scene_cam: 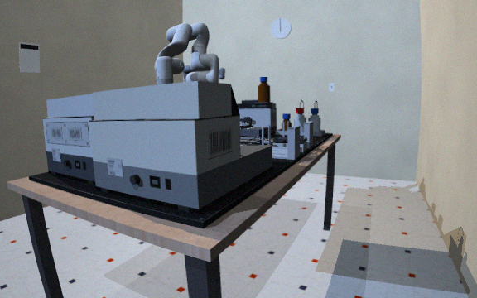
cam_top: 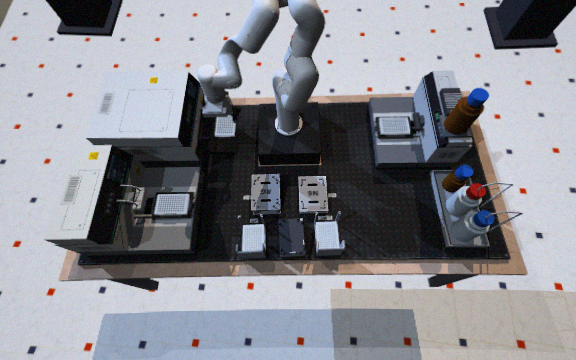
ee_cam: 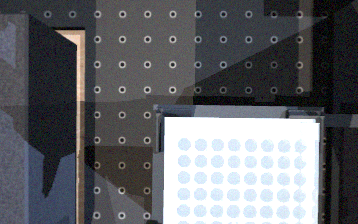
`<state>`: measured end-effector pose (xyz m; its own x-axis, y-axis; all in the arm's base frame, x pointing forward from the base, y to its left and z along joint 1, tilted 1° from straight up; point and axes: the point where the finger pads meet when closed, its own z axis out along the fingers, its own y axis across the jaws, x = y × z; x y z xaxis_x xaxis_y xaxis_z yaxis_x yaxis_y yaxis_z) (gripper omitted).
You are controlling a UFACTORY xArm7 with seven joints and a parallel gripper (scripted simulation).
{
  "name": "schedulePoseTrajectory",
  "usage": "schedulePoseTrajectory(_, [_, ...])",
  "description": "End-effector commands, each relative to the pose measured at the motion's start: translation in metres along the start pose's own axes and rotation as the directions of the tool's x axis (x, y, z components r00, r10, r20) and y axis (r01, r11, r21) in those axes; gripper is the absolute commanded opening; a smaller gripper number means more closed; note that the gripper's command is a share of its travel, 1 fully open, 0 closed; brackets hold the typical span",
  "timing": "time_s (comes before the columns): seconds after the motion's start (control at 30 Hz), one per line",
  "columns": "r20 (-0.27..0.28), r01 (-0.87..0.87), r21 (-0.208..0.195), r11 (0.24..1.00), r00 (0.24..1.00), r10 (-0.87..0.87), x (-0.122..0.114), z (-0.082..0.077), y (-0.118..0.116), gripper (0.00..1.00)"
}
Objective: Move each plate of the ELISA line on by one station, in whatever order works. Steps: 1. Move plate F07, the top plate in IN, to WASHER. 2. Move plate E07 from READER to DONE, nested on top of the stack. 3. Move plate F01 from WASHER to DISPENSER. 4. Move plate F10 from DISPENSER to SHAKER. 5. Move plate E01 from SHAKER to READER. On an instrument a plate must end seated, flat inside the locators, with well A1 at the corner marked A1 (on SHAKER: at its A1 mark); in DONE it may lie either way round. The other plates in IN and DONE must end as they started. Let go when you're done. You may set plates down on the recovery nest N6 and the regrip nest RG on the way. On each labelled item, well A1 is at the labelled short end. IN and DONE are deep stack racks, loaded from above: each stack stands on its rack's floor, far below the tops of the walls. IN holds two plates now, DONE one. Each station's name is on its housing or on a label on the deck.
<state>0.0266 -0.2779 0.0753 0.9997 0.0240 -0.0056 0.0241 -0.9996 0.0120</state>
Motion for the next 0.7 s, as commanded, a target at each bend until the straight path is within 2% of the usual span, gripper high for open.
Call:
schedulePoseTrajectory(0.0, [0.0, 0.0, -0.003, 1.0, 1.0, 0.0, 0.0, -0.004, 0.001, 1.0])
schedulePoseTrajectory(0.67, [0.0, 0.0, -0.003, 1.0, 1.0, 0.0, 0.0, -0.028, 0.001, 1.0])
